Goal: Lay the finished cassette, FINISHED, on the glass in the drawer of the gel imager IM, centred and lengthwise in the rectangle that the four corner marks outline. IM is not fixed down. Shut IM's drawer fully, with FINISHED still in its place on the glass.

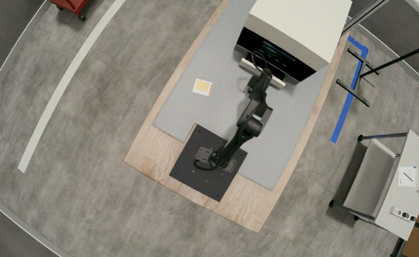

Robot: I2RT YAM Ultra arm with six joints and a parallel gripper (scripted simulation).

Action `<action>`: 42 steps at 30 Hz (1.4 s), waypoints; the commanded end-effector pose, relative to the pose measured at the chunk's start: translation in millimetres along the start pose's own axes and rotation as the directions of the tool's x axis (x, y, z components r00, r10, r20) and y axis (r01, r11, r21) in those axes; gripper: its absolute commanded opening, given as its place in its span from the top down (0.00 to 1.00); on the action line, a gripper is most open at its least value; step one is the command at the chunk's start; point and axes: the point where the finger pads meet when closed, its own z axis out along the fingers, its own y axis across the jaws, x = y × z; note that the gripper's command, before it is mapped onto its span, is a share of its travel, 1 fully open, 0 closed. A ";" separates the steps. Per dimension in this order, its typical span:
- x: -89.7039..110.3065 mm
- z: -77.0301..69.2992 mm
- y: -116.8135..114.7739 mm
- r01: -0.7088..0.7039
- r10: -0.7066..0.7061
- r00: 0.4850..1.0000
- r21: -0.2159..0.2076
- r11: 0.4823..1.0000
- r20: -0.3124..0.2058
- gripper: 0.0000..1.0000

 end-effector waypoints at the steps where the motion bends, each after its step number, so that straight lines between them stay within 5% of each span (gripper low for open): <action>1: -1.3 -14.6 -3.4 -0.012 0.012 1.000 0.016 1.000 0.000 1.00; 39: -11.8 -15.8 -3.8 -0.013 0.013 1.000 0.016 1.000 0.021 1.00; 41: -20.2 -18.8 -2.9 -0.011 0.012 1.000 0.016 1.000 -0.024 1.00; 42: -7.6 -10.9 -1.9 -0.009 0.010 0.996 0.015 1.000 -0.086 1.00</action>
